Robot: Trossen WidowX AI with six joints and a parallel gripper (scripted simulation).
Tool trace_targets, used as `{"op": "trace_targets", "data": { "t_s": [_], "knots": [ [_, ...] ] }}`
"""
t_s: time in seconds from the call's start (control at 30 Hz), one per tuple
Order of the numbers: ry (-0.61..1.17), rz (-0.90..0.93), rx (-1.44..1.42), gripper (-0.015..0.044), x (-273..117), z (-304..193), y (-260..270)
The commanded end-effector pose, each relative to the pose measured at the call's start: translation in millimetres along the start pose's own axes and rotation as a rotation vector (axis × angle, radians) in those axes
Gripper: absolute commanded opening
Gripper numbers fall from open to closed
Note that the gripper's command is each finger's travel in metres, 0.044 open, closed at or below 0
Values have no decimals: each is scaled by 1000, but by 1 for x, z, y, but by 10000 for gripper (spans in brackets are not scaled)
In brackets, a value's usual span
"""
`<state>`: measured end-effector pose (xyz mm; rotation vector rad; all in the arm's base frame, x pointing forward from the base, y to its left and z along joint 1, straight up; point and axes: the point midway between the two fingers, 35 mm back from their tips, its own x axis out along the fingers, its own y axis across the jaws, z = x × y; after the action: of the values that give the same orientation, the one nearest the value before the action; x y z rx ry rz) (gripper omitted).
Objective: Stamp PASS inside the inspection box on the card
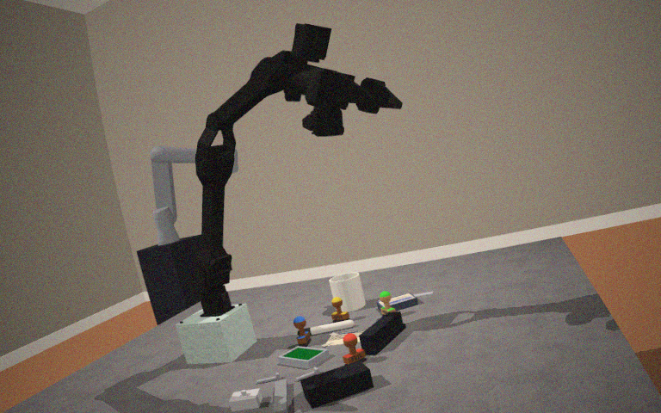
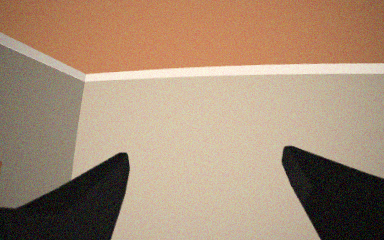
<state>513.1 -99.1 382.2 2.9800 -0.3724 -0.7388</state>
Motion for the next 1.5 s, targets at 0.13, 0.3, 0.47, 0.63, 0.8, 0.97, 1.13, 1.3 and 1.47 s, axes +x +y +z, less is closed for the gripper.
{"op": "trace_targets", "data": {
  "t_s": [0.13, 0.3, 0.47, 0.63, 0.8, 0.97, 1.13, 1.3, 1.47],
  "knots": [
    [-107, -105, -394, 269, 20, 41, -46],
    [-184, -255, -821, 219, 32, 89, -93],
    [-214, -397, -1154, 219, 35, 129, -128],
    [-214, -546, -1458, 219, 33, 167, -158],
    [-184, -717, -1764, 219, 27, 207, -185],
    [-118, -908, -2063, 219, 16, 248, -209],
    [-6, -1121, -2352, 219, 2, 289, -228],
    [156, -1349, -2608, 219, -14, 329, -241],
    [381, -1595, -2824, 219, -33, 367, -253]
  ]
}}
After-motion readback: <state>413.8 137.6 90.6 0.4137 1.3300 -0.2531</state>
